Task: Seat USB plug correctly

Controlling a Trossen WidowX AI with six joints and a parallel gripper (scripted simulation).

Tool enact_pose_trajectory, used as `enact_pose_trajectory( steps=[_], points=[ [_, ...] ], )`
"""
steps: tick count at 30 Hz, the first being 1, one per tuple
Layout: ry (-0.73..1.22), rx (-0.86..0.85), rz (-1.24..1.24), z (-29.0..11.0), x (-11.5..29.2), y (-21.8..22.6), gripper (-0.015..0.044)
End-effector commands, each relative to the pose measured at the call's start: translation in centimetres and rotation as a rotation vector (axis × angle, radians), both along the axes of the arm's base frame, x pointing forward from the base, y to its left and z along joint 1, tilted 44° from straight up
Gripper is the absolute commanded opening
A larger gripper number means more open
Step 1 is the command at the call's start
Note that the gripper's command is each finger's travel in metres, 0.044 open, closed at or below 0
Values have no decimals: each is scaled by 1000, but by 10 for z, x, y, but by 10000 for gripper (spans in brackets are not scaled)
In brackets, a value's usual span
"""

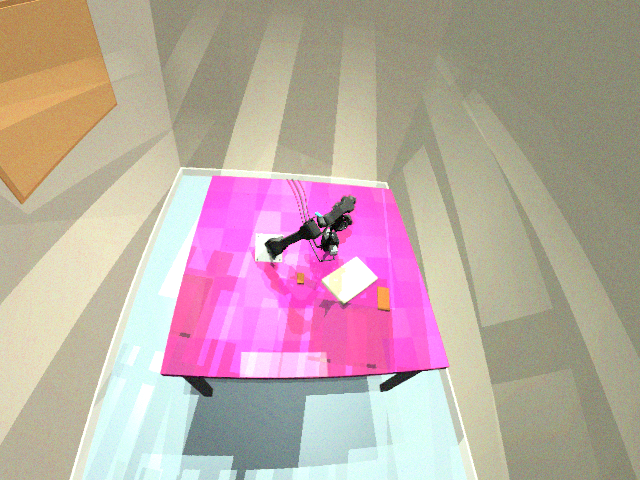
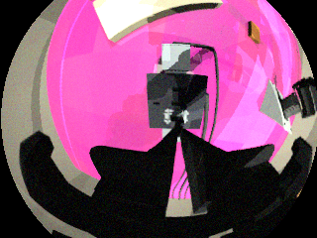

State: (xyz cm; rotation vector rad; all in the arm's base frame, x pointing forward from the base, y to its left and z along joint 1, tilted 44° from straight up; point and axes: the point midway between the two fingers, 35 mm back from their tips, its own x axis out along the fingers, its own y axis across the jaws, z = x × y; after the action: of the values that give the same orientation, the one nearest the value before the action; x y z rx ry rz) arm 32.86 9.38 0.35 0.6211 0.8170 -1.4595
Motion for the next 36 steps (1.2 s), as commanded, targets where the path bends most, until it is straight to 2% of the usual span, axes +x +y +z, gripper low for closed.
enact_pose_trajectory(
  steps=[1, 36],
  points=[
    [-1, -1, 4, 0, 0, 0, 0],
    [-1, -1, 4, -3, 0, -3, 0]
  ],
)
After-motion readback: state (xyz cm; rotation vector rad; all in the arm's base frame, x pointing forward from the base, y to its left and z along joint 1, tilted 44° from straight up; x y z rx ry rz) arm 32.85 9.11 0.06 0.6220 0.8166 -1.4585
